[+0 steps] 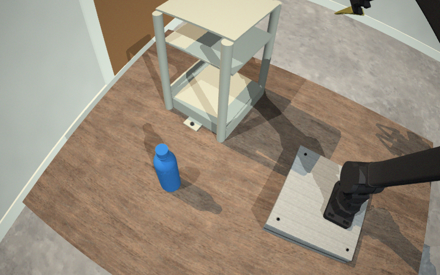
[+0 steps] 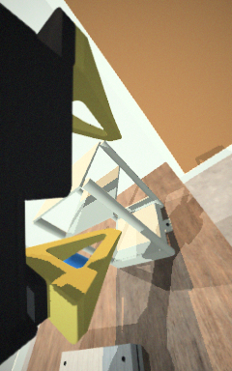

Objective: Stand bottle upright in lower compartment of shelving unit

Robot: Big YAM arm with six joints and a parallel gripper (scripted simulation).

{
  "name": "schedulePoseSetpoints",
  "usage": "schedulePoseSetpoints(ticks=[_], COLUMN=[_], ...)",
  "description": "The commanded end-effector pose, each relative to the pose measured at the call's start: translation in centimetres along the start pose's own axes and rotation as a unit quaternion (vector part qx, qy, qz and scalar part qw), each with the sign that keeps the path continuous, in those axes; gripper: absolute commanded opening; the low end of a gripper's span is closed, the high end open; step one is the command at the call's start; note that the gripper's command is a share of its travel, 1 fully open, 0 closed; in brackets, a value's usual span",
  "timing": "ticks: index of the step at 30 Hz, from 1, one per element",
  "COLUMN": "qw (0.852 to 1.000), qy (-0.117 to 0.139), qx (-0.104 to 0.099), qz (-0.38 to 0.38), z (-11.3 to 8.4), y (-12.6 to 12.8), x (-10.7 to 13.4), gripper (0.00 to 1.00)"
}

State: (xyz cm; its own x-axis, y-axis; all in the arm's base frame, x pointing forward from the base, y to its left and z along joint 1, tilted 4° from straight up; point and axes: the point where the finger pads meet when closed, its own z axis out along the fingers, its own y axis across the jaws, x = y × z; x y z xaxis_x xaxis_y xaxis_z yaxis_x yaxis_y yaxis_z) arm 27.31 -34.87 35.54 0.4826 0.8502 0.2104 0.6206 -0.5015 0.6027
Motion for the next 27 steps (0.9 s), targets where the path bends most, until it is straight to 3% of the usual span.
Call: schedulePoseSetpoints(ticks=[1,6,12,20,22,27], qw=[0.993,0.985,0.959,0.900,0.900,0.849], qy=[-0.023,-0.037,-0.071,-0.130,-0.130,-0.175], qx=[-0.063,-0.085,-0.128,-0.182,-0.182,-0.211], qz=[-0.100,-0.146,-0.243,-0.373,-0.373,-0.453], z=[-2.7,-3.3,-4.7,-7.3,-7.3,-9.4], y=[5.3,6.8,10.0,14.4,14.4,17.2], x=[0.3,0.1,-0.1,-0.2,-0.2,0.1], gripper=[0.91,0.91,0.91,0.91,0.91,0.91])
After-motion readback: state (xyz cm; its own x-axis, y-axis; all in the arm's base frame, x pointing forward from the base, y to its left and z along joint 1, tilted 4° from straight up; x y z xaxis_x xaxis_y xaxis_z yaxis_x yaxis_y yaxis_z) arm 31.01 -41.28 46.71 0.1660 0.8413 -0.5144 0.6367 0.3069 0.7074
